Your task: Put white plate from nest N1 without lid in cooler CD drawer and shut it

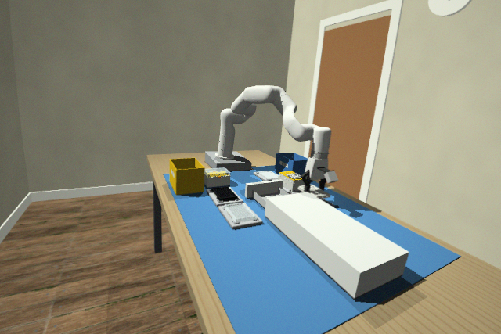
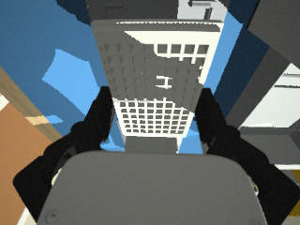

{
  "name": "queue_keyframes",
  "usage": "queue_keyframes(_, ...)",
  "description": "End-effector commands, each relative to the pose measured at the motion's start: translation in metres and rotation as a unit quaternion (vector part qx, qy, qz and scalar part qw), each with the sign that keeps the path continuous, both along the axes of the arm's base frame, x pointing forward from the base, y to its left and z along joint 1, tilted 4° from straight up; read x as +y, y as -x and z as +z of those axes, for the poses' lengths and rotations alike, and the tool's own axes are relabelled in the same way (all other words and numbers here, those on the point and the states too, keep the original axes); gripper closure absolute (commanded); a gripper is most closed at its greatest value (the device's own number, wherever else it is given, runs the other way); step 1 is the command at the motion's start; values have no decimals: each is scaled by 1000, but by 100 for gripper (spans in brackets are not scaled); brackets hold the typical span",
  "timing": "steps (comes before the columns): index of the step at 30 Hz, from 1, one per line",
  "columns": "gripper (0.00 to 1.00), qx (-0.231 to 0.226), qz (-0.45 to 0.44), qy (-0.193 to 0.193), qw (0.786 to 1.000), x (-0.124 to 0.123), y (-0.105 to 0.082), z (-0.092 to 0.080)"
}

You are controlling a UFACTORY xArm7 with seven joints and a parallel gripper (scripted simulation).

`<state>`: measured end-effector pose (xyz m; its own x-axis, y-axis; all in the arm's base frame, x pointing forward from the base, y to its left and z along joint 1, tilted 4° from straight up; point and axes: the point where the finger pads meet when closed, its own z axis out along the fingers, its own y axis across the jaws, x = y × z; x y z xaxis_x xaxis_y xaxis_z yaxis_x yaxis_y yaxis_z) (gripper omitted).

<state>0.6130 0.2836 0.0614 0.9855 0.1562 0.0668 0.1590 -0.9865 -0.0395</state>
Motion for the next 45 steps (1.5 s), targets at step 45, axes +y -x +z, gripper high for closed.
queue_keyframes(45, 100, -2, 0, -1, 1000, -3, 3, 72)
